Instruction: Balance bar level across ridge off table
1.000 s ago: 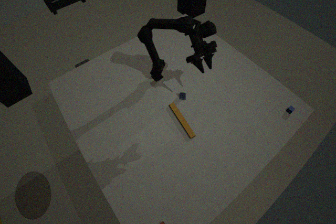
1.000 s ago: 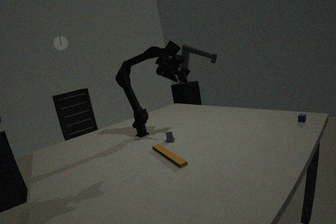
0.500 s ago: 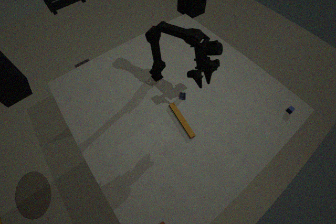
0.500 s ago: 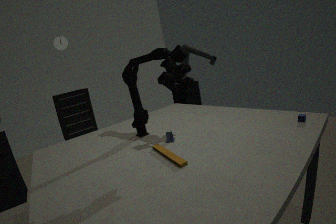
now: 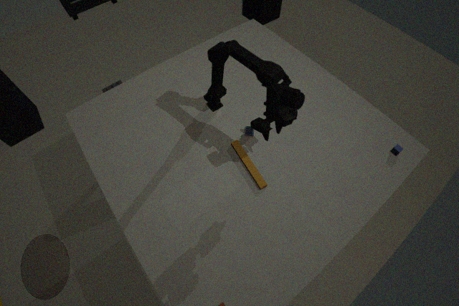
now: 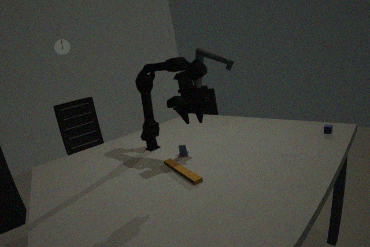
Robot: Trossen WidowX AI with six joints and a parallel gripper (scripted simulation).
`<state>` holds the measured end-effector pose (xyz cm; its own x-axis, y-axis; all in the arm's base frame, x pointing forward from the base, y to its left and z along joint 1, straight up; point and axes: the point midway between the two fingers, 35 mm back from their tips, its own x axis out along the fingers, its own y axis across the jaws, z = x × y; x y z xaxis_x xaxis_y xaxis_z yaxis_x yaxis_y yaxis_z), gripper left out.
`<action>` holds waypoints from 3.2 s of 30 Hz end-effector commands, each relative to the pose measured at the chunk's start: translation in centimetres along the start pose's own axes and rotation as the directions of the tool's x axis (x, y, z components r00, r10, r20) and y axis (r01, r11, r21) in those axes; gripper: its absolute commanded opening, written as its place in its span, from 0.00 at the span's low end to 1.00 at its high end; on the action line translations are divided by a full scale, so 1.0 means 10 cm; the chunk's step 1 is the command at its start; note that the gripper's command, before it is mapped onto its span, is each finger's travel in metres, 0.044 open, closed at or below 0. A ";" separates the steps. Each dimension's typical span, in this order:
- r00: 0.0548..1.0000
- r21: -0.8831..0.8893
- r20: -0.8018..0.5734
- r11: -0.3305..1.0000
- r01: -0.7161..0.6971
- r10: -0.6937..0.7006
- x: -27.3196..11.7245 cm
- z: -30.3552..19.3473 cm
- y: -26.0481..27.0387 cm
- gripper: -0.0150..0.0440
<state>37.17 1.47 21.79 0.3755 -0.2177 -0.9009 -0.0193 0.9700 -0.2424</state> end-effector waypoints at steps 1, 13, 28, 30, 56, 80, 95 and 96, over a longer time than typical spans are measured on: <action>0.998 0.024 -0.063 0.999 -0.029 0.030 0.20 -0.01 -0.12 0.79; 0.966 0.132 -0.224 0.986 -0.100 0.128 0.72 -0.12 -0.47 0.79; 0.916 0.246 -0.326 0.957 -0.156 0.234 1.16 -0.30 -0.74 0.79; 0.916 0.246 -0.326 0.957 -0.156 0.234 1.23 -0.32 -0.72 0.79; 0.916 0.246 -0.326 0.957 -0.156 0.234 1.72 -0.50 -0.59 0.79; 0.916 0.250 -0.329 0.957 -0.150 0.229 1.77 -0.52 -0.59 0.61; 0.916 0.249 -0.328 0.957 -0.150 0.229 1.69 -0.48 -0.61 0.25; 0.916 0.249 -0.328 0.957 -0.150 0.230 1.67 -0.47 -0.62 0.25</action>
<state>39.00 -8.62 5.73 0.0282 -0.0117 -0.9995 0.1565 0.9876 -0.0072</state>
